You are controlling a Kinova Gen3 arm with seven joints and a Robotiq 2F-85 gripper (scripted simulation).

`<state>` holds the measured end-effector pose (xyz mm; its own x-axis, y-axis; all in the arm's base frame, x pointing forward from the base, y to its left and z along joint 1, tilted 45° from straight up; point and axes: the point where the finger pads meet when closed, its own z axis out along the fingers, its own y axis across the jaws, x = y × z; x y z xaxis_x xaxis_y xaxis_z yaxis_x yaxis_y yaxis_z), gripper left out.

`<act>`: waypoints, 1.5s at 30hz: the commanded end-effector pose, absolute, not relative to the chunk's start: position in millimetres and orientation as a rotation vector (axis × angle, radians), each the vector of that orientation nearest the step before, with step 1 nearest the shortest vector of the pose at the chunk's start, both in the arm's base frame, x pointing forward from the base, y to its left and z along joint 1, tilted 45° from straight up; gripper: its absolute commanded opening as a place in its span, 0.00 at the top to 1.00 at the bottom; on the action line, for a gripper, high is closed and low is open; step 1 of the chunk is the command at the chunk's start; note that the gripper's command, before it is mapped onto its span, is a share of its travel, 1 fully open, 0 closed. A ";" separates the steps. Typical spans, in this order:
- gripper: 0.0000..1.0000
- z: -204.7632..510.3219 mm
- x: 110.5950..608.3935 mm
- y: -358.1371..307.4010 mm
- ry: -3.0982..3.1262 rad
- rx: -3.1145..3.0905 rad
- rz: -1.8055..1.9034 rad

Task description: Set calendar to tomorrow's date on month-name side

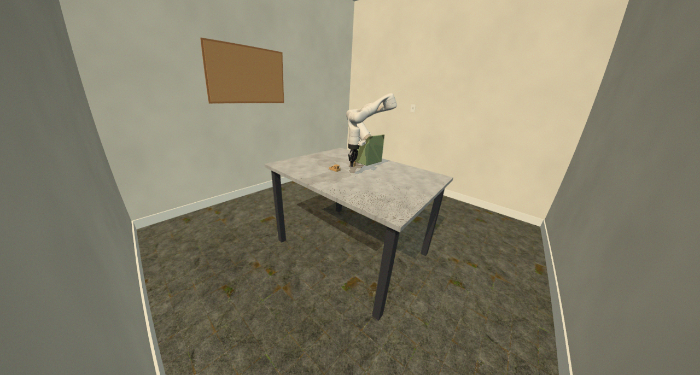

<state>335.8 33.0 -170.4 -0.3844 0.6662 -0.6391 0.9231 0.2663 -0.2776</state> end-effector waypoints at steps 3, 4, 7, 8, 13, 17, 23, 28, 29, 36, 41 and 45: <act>0.72 -182.8 335.3 16.1 2.140 1.441 -0.893; 0.72 -186.8 335.2 12.2 2.140 1.441 -0.893; 0.72 -198.4 334.9 0.8 2.140 1.441 -0.893; 0.72 -202.0 334.9 -2.7 2.140 1.441 -0.893; 0.72 -209.9 334.7 -10.6 2.140 1.441 -0.893; 0.72 -211.5 334.6 -12.2 2.140 1.441 -0.893; 0.72 -212.9 334.6 -13.5 2.140 1.441 -0.893; 0.72 -212.9 334.6 -13.5 2.140 1.441 -0.893; 0.72 -212.9 334.6 -13.5 2.140 1.441 -0.893; 0.72 -212.9 334.6 -13.5 2.140 1.441 -0.893; 0.72 -212.9 334.6 -13.5 2.140 1.441 -0.893; 0.72 -212.9 334.6 -13.5 2.140 1.441 -0.893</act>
